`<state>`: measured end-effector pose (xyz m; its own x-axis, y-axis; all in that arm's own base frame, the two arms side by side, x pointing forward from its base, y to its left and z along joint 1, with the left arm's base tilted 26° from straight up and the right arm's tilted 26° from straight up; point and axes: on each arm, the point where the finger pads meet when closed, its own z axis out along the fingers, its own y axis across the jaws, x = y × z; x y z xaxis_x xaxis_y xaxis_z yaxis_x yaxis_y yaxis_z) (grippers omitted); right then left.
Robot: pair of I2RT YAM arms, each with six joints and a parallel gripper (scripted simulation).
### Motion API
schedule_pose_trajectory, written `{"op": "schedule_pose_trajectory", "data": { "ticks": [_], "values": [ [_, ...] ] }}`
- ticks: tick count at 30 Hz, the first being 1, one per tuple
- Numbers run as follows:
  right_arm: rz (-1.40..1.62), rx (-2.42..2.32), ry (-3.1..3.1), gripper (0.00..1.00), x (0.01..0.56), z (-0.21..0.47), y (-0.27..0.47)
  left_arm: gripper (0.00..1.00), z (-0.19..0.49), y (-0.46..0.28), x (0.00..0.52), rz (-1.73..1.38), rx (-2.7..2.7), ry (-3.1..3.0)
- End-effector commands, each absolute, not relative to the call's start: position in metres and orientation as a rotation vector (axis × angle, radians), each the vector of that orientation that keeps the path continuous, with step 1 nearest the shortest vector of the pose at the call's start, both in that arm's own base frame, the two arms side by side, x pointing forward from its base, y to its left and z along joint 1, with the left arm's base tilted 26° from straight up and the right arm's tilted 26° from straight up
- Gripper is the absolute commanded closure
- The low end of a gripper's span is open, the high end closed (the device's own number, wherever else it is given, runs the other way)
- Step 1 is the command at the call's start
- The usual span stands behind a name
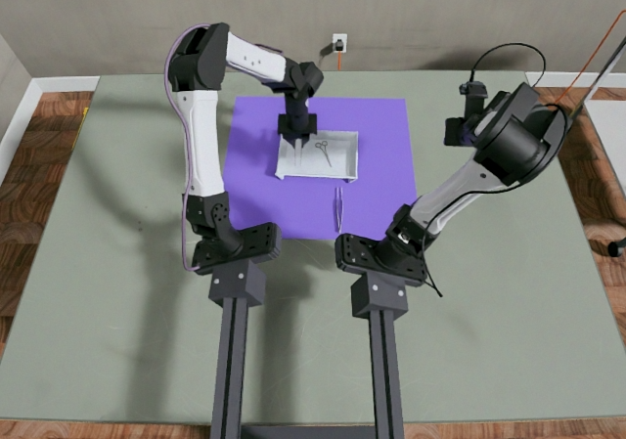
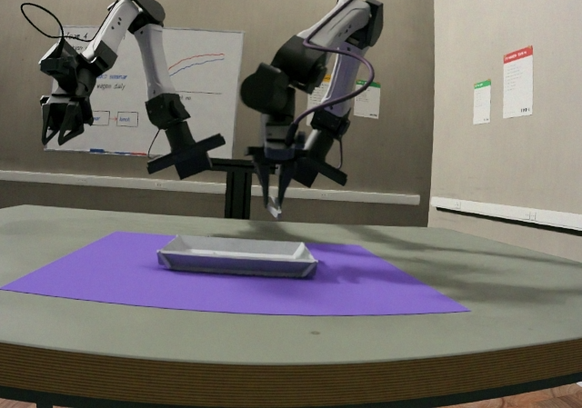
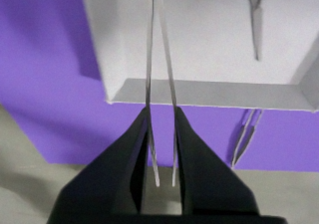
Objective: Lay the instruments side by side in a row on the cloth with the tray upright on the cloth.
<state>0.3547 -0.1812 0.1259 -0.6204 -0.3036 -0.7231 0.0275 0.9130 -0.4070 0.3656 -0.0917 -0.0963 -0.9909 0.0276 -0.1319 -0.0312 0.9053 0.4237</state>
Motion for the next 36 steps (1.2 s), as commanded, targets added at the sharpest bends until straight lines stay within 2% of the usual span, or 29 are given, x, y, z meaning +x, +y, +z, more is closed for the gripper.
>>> {"op": "schedule_pose_trajectory", "data": {
  "ticks": [1,25,36],
  "values": [
    [-0.489,-0.203,2.178,0.67,0.357,0.132,-0.181,1.00,-0.118,-0.115,0.358,0.614,-0.012,2.874],
    [-0.489,-0.203,2.178,0.67,0.357,0.132,-0.181,1.00,-0.187,-0.133,0.234,0.574,0.057,2.818],
    [-0.489,-0.203,2.178,0.67,0.357,0.132,-0.181,1.00,-0.193,-0.115,0.221,0.627,0.082,2.861]
  ]
}}
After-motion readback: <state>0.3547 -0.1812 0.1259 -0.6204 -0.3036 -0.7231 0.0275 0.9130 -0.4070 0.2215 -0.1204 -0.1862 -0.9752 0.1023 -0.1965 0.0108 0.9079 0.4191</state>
